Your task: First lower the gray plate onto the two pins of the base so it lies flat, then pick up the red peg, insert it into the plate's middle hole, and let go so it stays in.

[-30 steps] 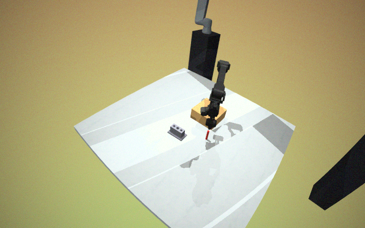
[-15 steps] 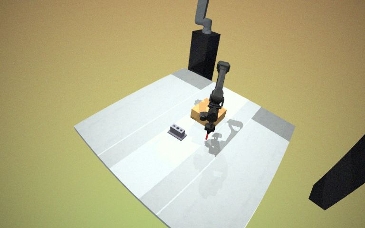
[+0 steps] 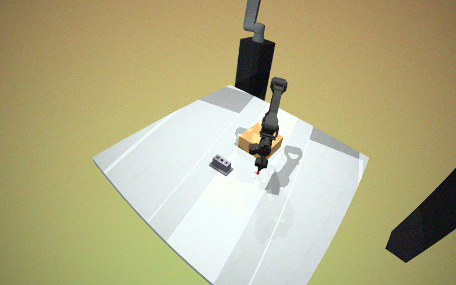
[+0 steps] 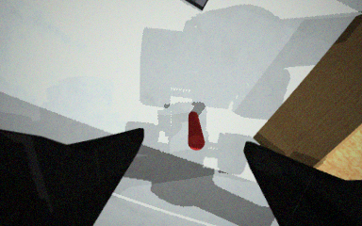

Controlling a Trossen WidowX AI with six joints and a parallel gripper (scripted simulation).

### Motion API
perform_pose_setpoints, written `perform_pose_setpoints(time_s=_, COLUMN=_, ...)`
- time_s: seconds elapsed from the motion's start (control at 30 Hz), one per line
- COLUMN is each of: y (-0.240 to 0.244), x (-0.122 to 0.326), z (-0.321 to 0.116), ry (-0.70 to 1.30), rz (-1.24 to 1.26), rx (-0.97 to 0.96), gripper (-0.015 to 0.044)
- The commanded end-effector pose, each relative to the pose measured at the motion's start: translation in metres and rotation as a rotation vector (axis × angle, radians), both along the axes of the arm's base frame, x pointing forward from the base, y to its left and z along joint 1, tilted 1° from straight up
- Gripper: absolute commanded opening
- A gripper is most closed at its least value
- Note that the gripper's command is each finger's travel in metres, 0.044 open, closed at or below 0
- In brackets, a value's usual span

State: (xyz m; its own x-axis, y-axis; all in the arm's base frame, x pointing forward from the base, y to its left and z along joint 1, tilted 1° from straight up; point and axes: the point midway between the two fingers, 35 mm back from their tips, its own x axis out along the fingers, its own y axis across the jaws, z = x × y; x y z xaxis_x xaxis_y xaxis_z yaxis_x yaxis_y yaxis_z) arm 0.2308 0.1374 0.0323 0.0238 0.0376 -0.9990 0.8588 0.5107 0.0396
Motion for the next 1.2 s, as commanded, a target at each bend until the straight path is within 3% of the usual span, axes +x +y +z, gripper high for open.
perform_pose_setpoints(time_s=0.0, y=0.0, x=-0.001, z=-0.008, ry=0.006, rz=-0.003, rx=-0.003, gripper=0.044)
perform_pose_setpoints(time_s=0.6, y=0.0, x=-0.001, z=-0.035, ry=0.006, rz=-0.003, rx=-0.003, gripper=0.044)
perform_pose_setpoints(time_s=1.13, y=0.0, x=-0.001, z=-0.035, ry=0.006, rz=-0.003, rx=-0.003, gripper=0.002)
perform_pose_setpoints(time_s=1.17, y=0.0, x=-0.001, z=-0.035, ry=0.006, rz=-0.003, rx=-0.003, gripper=0.0013)
